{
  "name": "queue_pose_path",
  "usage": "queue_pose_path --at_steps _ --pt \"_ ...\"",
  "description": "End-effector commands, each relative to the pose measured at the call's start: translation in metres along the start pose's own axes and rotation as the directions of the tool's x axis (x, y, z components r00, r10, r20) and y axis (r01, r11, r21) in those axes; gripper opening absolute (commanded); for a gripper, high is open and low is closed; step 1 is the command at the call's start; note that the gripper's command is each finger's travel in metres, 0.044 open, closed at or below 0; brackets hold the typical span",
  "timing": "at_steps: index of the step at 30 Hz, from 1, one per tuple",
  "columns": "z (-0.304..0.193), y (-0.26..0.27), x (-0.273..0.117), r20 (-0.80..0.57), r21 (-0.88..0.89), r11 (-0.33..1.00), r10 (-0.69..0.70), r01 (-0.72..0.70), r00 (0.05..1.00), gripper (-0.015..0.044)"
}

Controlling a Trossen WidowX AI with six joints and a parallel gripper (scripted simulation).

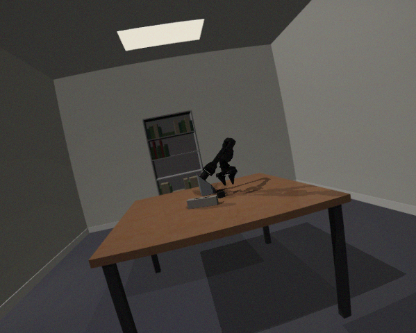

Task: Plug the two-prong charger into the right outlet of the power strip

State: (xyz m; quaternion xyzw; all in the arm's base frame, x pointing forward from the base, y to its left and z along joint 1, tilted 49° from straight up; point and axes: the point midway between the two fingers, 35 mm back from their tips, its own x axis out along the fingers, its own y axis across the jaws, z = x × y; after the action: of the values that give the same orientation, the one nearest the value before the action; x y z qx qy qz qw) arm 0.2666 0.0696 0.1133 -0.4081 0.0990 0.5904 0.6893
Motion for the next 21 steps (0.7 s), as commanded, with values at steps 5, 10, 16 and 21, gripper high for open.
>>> queue_pose_path --at_steps 5,10,16,21 --pt "-0.038 0.041 0.005 -0.039 0.091 0.99 0.112 -0.108 0.993 0.044" --pt "-0.047 0.052 0.005 -0.042 0.114 0.984 0.143 -0.138 0.989 0.044" --pt "-0.047 0.052 0.006 -0.042 0.114 0.984 0.143 -0.138 0.989 0.044" --pt "-0.047 0.053 0.012 -0.042 0.114 0.984 0.143 -0.137 0.989 0.044"
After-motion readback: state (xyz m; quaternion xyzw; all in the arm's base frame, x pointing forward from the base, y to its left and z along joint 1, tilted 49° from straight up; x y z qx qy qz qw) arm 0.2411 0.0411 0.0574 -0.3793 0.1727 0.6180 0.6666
